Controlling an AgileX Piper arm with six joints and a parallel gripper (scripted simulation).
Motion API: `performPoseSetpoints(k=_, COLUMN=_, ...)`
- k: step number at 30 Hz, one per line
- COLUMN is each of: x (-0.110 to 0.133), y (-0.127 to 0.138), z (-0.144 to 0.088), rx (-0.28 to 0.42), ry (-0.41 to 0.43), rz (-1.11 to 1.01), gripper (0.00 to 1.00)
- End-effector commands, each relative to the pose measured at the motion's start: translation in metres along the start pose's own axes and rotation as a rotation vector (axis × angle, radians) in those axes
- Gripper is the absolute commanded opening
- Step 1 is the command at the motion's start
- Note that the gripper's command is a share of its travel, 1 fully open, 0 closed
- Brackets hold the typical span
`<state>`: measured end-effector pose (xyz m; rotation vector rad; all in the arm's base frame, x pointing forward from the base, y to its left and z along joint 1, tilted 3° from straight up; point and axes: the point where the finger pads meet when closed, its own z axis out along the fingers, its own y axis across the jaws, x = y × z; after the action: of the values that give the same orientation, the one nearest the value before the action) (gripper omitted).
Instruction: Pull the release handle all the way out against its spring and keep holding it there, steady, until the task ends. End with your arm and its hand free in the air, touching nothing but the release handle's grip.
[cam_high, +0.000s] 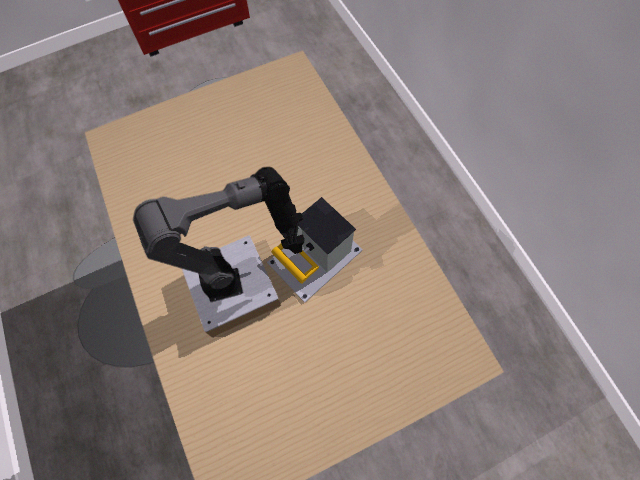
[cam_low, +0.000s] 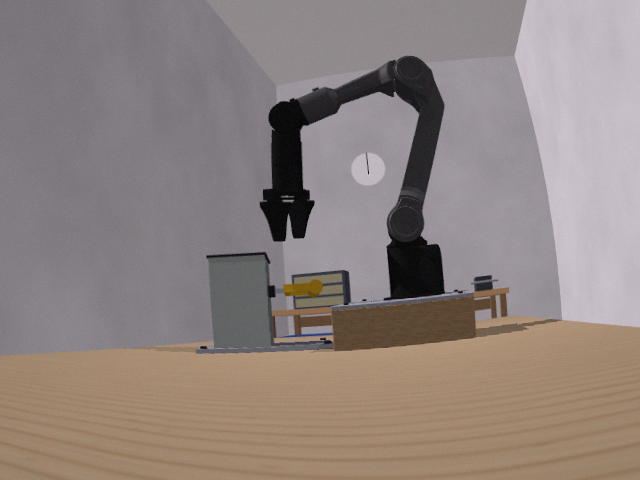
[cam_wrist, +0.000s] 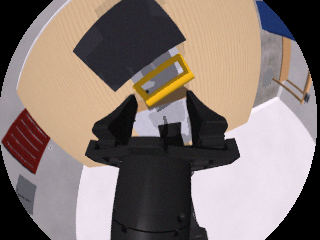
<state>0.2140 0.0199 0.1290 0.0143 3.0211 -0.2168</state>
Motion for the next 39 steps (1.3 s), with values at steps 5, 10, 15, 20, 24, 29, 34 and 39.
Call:
performPoseSetpoints(k=5, x=0.019, y=-0.016, z=0.014, rx=-0.063, ry=0.109, rz=0.568, gripper=1.0)
performPoseSetpoints(k=10, x=0.027, y=-0.022, z=0.02, rx=-0.088, ry=0.169, rz=0.85, gripper=1.0)
performPoseSetpoints(k=15, x=0.031, y=-0.024, z=0.023, rx=-0.101, ry=0.204, rz=1.013, gripper=1.0)
performPoseSetpoints(k=20, x=0.032, y=-0.025, z=0.024, rx=-0.106, ry=0.217, rz=1.077, gripper=1.0)
performPoseSetpoints(k=24, x=0.032, y=-0.025, z=0.023, rx=-0.106, ry=0.217, rz=1.077, gripper=0.0)
performPoseSetpoints(k=29, x=0.032, y=-0.025, z=0.023, rx=-0.106, ry=0.217, rz=1.077, gripper=0.0)
performPoseSetpoints(k=34, x=0.032, y=-0.025, z=0.023, rx=-0.106, ry=0.217, rz=1.077, gripper=0.0)
performPoseSetpoints(k=39, x=0.032, y=-0.025, z=0.023, rx=-0.106, ry=0.217, rz=1.077, gripper=0.0)
